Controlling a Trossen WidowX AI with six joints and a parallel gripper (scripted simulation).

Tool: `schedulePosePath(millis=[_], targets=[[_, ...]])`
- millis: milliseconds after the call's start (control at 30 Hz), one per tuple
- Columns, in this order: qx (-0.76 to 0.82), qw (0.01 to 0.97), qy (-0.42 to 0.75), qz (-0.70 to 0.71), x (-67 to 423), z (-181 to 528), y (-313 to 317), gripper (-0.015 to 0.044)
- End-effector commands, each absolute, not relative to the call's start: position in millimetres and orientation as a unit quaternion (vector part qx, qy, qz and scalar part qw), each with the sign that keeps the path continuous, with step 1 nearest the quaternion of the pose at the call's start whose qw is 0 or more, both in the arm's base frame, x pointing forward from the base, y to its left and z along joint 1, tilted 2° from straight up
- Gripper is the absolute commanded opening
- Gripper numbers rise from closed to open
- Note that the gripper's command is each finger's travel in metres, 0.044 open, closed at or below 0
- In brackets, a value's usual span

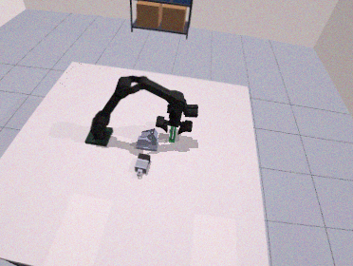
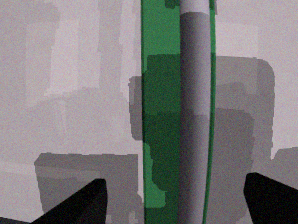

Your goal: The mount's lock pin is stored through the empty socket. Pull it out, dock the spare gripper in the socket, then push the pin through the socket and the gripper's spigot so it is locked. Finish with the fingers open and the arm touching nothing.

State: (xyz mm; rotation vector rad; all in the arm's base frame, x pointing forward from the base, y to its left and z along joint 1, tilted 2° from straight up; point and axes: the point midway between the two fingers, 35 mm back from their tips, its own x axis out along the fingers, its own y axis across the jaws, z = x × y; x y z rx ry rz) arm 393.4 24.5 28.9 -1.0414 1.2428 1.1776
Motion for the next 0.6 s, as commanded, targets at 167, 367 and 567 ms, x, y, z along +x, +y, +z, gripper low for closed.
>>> schedulePosePath(millis=[167,367,567], targets=[[-0.434,0.534,0.527,0.498,390.2,45.9,24.6,0.044],[-0.431,0.531,0.53,0.501,387.6,56.4,24.5,0.044],[-0.428,0.527,0.534,0.504,385.0,67.0,24.4,0.044]])
